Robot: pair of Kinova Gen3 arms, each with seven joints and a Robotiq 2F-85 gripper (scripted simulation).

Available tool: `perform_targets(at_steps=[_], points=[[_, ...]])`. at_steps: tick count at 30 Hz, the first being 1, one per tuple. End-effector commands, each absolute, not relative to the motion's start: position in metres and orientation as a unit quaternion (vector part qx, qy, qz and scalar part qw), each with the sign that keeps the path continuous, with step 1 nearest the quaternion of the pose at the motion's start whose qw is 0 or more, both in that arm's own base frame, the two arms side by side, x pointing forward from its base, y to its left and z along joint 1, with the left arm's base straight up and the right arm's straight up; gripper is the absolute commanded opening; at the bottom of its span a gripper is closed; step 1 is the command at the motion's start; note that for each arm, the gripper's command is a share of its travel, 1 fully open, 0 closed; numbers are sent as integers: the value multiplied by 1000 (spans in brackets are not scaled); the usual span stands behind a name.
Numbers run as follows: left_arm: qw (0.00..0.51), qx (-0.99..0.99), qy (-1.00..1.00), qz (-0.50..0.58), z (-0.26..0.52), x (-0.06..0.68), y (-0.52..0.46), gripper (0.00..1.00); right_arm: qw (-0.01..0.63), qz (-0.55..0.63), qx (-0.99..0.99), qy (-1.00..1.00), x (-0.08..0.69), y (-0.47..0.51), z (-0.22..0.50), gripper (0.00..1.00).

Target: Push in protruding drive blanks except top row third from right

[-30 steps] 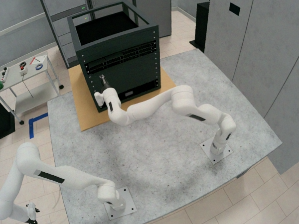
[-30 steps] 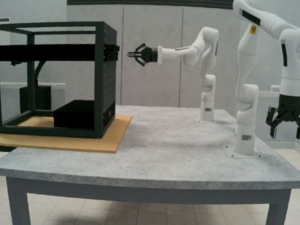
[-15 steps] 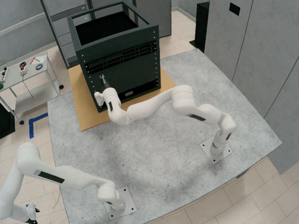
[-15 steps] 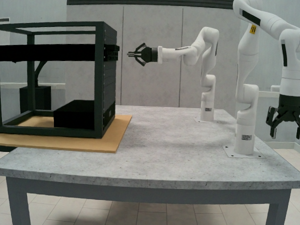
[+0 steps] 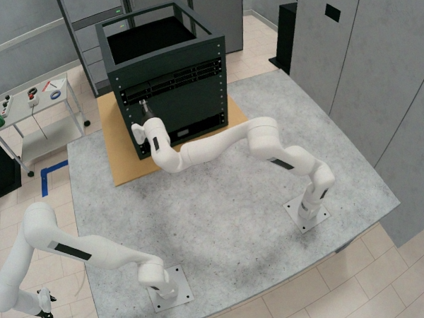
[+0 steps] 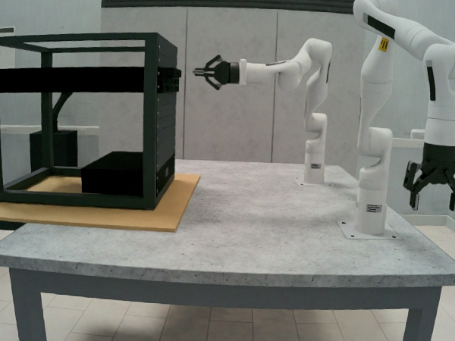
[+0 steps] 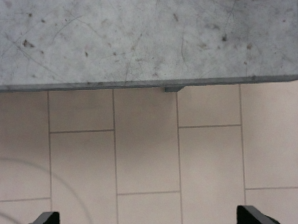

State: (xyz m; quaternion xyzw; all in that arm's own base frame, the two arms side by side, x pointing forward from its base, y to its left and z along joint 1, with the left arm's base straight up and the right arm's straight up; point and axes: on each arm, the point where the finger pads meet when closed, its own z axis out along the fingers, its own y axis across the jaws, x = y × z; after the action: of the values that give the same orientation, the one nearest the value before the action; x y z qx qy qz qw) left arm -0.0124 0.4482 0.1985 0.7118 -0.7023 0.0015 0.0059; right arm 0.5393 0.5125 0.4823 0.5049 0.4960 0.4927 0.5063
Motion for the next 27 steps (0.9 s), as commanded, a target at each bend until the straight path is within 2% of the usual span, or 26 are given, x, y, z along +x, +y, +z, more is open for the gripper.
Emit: perform_targets(at_steps=[1, 8, 27], points=[[0, 717, -697, 0, 200, -12, 450, 1000, 506, 493, 506, 495, 555, 511, 485, 99], [0, 717, -697, 0, 200, -12, 450, 1000, 506, 493, 506, 495, 587, 511, 485, 99], [0, 717, -697, 0, 200, -12, 450, 1000, 507, 490, 506, 496, 588, 509, 483, 99]])
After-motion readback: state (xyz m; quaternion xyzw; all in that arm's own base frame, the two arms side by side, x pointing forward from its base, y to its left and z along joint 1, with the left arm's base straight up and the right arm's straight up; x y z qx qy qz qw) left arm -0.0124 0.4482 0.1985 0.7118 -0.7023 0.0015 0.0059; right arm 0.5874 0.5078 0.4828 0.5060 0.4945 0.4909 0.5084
